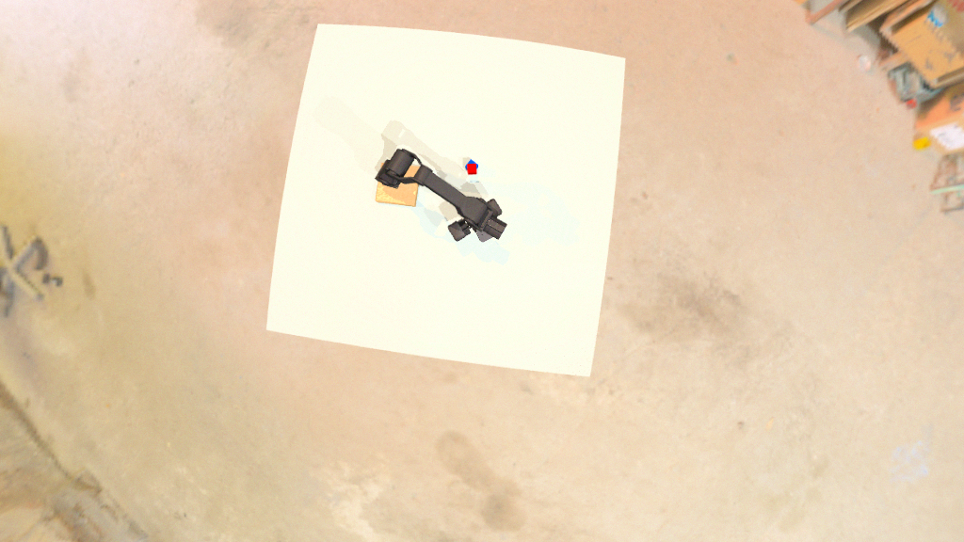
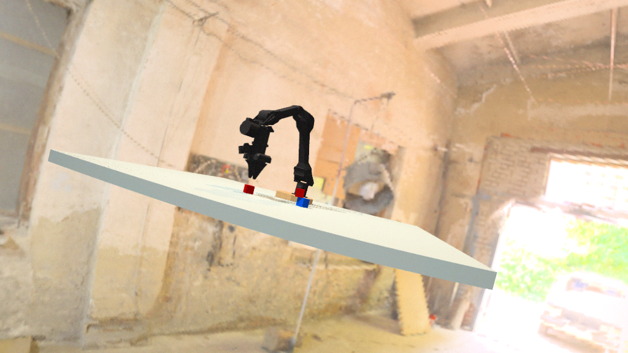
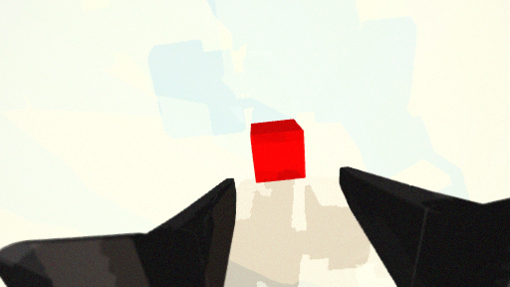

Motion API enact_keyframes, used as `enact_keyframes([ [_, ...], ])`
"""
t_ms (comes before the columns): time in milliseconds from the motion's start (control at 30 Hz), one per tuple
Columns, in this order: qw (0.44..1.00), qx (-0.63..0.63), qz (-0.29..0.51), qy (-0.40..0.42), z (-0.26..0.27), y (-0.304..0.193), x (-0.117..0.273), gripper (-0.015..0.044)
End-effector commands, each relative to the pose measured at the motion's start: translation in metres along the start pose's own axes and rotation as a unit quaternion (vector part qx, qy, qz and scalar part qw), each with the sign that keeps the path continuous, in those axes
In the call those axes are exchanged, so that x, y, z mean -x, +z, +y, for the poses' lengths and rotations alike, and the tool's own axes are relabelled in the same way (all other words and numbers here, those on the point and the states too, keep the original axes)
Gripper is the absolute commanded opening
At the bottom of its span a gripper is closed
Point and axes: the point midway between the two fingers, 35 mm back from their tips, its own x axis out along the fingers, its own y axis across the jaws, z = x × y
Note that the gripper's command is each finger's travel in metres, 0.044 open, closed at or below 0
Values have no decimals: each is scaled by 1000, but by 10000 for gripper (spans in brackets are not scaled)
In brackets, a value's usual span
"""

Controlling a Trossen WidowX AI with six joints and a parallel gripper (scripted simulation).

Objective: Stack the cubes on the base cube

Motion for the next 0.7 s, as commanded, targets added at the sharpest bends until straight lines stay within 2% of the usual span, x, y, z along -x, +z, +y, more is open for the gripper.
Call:
enact_keyframes([
  [0, 1000, 2, -4, 2, 0, 1, -8, 265],
  [667, 1000, 2, -4, 2, 1, 1, -39, 265],
])
